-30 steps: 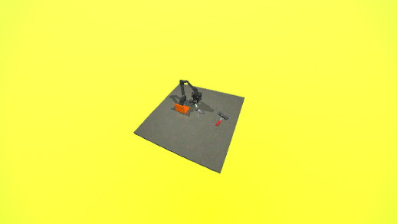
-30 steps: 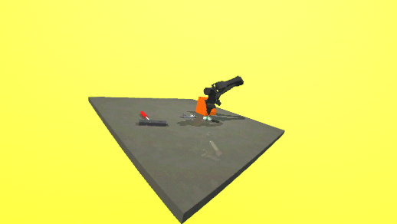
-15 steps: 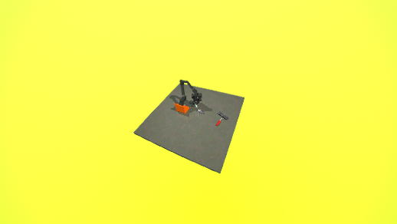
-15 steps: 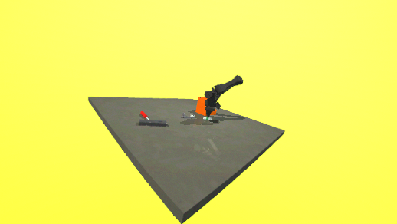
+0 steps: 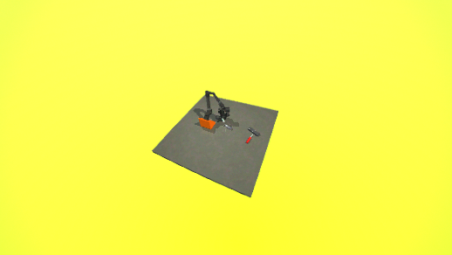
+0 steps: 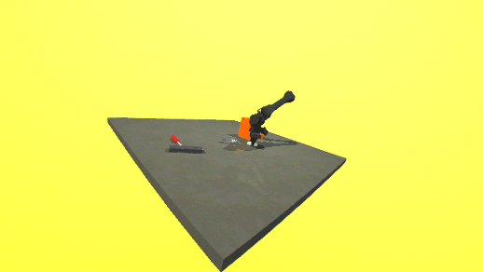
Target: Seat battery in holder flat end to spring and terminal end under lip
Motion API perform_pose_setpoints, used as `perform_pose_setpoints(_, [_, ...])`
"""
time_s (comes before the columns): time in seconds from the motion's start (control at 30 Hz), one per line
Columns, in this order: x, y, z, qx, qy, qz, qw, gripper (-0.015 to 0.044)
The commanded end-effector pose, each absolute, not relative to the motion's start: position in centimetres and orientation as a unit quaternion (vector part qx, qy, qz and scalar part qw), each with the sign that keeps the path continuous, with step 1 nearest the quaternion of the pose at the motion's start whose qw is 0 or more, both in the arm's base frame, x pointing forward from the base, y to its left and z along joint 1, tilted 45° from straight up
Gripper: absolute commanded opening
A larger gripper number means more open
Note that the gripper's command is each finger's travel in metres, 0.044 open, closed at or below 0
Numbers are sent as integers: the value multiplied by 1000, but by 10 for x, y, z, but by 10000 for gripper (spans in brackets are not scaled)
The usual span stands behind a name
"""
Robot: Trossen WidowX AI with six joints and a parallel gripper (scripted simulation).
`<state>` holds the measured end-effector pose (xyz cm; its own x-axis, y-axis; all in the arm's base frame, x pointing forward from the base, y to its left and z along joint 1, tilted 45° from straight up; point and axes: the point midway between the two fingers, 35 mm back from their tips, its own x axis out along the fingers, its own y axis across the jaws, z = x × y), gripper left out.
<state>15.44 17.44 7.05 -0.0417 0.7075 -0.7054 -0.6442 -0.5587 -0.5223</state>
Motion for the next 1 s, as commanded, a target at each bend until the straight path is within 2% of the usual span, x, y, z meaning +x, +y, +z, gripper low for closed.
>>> perform_pose_setpoints(0.0, [154, 174, 68, -508, -26, 721, 470, 165])
perform_pose_setpoints(0.07, [154, 174, 68, -508, -26, 721, 470, 112])
perform_pose_setpoints(0.23, [154, 174, 68, -508, -26, 721, 470, 82])
perform_pose_setpoints(0.8, [157, 139, 103, -507, -21, 721, 472, 82])
perform_pose_setpoints(0.97, [171, 135, 103, -442, 73, 718, 533, 82])
